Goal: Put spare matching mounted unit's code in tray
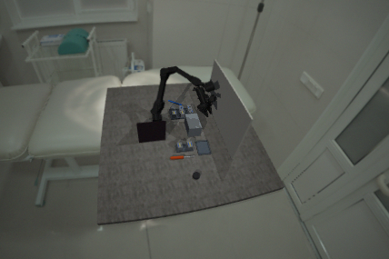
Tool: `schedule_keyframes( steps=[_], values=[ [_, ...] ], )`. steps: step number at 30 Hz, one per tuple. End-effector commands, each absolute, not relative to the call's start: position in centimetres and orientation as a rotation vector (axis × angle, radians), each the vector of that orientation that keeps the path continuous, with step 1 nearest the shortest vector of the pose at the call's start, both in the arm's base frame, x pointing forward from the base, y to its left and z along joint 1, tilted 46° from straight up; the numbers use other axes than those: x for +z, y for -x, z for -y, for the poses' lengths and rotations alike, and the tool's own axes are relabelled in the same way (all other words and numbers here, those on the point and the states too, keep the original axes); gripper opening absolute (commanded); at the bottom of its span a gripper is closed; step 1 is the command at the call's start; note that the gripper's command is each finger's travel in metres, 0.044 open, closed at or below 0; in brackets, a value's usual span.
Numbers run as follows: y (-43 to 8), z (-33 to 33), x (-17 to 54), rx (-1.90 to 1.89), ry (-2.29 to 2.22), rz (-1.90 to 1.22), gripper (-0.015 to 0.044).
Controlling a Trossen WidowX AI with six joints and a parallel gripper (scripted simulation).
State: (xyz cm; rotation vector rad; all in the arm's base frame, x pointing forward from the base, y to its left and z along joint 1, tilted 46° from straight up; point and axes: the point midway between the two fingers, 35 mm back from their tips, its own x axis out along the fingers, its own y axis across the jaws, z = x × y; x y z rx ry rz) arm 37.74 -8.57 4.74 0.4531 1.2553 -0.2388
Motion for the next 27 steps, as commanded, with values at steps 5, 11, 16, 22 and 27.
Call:
schedule_keyframes(
  steps=[5,11,16,22,27],
  values=[
    [-38.0,-2.1,7.5,0.779,-0.460,-1.544,0.0440],
    [-38.0,-2.3,7.6,0.794,-0.464,-1.542,0.0440],
    [-38.0,-2.3,7.6,0.794,-0.464,-1.542,0.0440],
    [-38.0,-2.3,7.6,0.794,-0.464,-1.542,0.0440],
    [-38.0,-2.3,7.6,0.794,-0.464,-1.542,0.0440]
  ],
)
